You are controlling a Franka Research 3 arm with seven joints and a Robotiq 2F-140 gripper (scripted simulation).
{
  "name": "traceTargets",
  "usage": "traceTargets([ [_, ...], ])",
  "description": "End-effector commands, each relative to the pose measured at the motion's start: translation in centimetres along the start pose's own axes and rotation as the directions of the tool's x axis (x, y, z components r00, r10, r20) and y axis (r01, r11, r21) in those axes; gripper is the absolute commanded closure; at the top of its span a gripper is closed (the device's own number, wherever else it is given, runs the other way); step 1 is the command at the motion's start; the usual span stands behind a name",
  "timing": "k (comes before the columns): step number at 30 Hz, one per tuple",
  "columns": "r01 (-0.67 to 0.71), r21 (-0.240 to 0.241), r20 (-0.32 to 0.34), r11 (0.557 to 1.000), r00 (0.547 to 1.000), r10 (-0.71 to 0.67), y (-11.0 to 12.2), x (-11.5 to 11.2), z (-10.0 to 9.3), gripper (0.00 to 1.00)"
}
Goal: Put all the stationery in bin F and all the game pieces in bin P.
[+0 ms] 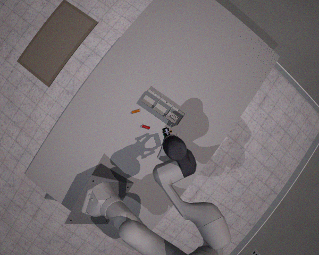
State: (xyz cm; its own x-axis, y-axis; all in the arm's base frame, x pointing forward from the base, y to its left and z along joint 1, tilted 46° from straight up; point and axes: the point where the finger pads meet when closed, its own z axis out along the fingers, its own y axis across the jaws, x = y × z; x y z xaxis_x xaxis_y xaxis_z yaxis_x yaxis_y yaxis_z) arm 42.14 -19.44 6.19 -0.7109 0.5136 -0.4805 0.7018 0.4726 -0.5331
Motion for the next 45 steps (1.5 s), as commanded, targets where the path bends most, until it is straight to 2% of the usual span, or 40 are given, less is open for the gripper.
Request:
traceTargets([
  [1,-0.125,0.005,-0.005,0.992,0.992,0.125,1.3,0.2,0.0,0.61],
  [4,-0.194,0.001,-0.006,0.981,0.981,0.194,3.1,0.4,0.0,0.61],
  [6,-0.194,0.001,-0.006,0.981,0.981,0.194,3.1,0.4,0.0,0.61],
  [21,-0.39,-0.025,-0.04,0.92,0.92,0.389,12.1,1.3,0.1,0.61],
  [23,-0.39,-0.025,-0.04,0.92,0.92,0.389,12.1,1.3,0.1,0.61],
  [38,-0.589,-0.04,-0.065,0.807,0.808,0.586,21.0,2.2,0.1,0.61],
  [40,-0.589,-0.04,-0.065,0.807,0.808,0.586,21.0,2.2,0.1,0.61],
  [43,-0.641,-0.042,-0.07,0.767,0.767,0.637,22.8,2.4,0.1,0.61],
  [45,-0.664,-0.043,-0.072,0.746,0.747,0.661,22.8,2.4,0.1,0.61],
])
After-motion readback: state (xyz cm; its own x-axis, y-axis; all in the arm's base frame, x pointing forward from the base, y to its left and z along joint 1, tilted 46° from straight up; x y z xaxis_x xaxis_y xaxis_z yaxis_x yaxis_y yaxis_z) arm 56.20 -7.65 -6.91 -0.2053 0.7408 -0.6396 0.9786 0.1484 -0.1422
